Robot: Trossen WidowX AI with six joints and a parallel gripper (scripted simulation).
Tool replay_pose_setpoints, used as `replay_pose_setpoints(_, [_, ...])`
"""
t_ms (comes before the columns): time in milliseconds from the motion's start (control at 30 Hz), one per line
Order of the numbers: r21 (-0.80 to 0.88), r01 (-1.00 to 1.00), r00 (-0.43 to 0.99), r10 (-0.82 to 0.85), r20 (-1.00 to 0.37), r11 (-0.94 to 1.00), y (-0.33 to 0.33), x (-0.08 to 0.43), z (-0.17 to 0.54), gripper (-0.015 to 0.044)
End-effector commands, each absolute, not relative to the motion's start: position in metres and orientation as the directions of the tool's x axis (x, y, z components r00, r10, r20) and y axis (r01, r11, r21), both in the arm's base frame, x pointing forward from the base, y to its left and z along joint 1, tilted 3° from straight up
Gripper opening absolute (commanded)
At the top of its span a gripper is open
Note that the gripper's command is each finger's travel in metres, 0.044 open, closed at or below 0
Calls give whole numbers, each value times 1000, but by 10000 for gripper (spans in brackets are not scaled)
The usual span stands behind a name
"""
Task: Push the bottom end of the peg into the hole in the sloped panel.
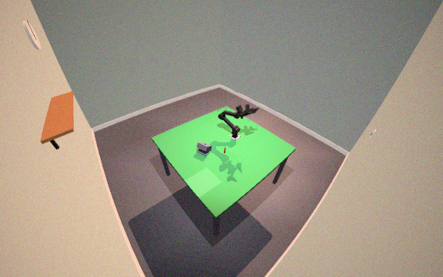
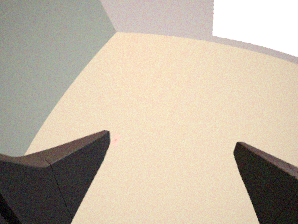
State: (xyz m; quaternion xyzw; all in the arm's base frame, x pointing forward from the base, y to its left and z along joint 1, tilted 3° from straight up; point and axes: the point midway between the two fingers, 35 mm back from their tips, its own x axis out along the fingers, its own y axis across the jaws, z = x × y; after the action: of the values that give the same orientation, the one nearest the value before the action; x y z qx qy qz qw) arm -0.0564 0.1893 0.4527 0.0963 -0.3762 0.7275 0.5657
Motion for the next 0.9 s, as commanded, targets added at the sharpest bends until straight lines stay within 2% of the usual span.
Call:
replay_pose_setpoints(0, [-417, -907, -293, 802, 521, -60, 205, -46, 449, 440])
replay_pose_setpoints(433, [-350, -937, -110, 943, 314, 7, 256, 0, 421, 440])
replay_pose_setpoints(867, [-269, -956, 93, 992, 84, 112, 288, 58, 386, 440])
